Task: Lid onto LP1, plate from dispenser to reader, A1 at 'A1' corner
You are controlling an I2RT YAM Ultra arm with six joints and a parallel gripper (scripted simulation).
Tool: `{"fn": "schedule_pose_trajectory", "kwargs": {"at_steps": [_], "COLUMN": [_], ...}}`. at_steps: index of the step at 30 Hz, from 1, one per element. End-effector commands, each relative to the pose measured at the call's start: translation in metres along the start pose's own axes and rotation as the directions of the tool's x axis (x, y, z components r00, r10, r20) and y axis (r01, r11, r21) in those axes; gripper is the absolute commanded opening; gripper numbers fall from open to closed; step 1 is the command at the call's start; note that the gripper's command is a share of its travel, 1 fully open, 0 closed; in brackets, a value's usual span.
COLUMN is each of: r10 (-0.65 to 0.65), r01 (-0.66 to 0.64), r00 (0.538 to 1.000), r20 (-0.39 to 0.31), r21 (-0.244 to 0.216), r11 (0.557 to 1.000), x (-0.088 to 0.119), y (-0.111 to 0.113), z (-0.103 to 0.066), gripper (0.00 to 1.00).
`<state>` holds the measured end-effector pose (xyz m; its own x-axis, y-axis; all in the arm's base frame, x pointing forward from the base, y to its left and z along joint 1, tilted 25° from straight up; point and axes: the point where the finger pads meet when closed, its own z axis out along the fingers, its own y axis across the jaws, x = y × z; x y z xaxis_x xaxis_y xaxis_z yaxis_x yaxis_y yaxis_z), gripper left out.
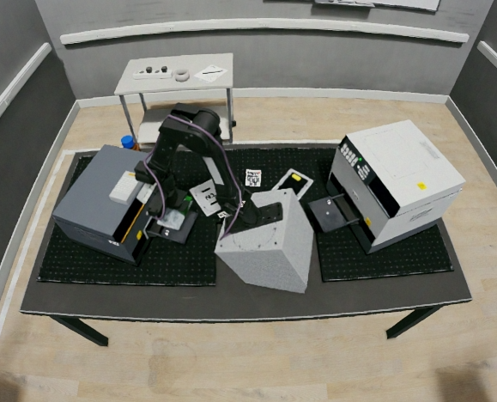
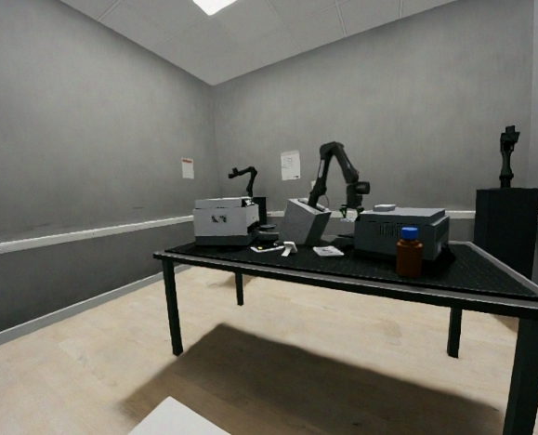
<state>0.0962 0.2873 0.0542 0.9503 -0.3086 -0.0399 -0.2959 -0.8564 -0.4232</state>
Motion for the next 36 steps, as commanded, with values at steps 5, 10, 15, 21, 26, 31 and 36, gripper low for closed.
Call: {"fn": "schedule_pose_trajectory", "kwargs": {"at_steps": [5, 10, 15, 21, 26, 31, 36], "r10": [-0.009, -0.009, -0.002, 0.011, 0.019, 0.068, 0.117], "r01": [0.009, 0.009, 0.002, -0.008, -0.016, -0.066, -0.116], "r00": [1.0, 1.0, 1.0, 0.999, 0.999, 0.995, 0.989], "r20": [0.01, 0.01, 0.007, -0.03, -0.048, -0.066, -0.086], "r21": [0.022, 0.022, 0.021, 0.085, 0.048, 0.033, 0.024], "r11": [1.0, 1.0, 1.0, 0.996, 0.999, 0.997, 0.993], "x": [-0.002, -0.002, 0.0, 0.005, 0.012, 0.023, 0.036], "y": [-0.009, -0.009, -0.008, -0.022, -0.019, -0.021, -0.022], "z": [-0.021, -0.025, -0.029, -0.033, -0.031, -0.03, -0.03], "gripper": [0.86, 0.86, 0.86, 0.86, 0.86, 0.86, 0.86]}}
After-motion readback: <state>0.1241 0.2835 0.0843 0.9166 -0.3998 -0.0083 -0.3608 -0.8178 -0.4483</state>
